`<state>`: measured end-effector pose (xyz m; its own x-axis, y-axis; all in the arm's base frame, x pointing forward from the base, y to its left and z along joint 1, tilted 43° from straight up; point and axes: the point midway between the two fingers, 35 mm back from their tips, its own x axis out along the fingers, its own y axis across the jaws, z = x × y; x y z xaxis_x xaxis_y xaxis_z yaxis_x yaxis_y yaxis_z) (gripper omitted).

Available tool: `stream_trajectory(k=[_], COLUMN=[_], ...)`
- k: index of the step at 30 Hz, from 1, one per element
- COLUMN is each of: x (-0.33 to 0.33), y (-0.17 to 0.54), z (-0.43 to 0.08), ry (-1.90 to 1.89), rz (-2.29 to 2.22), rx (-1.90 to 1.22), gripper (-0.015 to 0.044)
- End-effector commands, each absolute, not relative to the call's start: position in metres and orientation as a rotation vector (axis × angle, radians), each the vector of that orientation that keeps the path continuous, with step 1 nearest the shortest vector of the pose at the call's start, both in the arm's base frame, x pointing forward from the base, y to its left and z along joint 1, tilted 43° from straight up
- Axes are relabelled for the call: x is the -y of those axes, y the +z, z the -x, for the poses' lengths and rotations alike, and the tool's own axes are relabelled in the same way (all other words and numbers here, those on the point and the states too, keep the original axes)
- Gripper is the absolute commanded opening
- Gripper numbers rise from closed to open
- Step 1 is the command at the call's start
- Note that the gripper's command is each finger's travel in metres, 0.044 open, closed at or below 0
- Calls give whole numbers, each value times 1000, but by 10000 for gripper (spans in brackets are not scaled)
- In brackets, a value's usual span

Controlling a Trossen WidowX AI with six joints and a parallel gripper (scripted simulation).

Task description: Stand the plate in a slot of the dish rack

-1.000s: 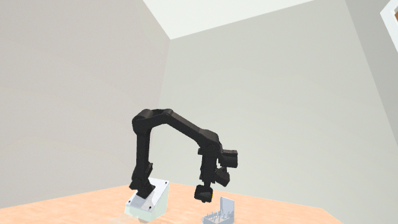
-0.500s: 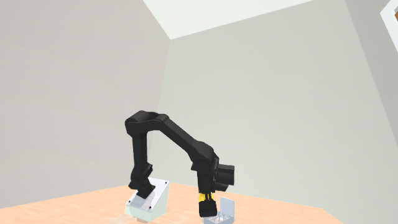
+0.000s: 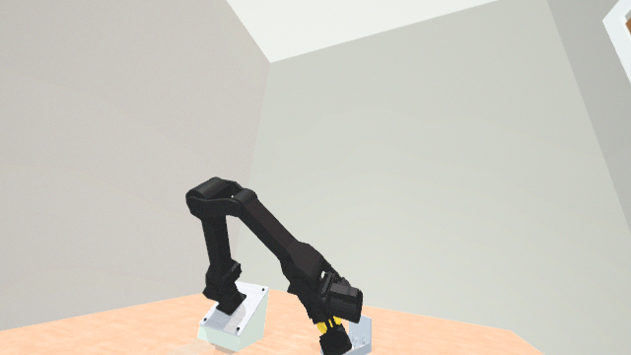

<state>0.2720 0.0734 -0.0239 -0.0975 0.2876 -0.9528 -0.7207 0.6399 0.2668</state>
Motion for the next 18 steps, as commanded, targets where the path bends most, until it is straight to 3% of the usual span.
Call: stream_trajectory(k=[1, 18], x=[-71, -53], y=[-24, -24], z=[-273, -276], ry=[972, 1197], rz=[409, 559], rx=[-1331, -865], gripper=[0, 0])
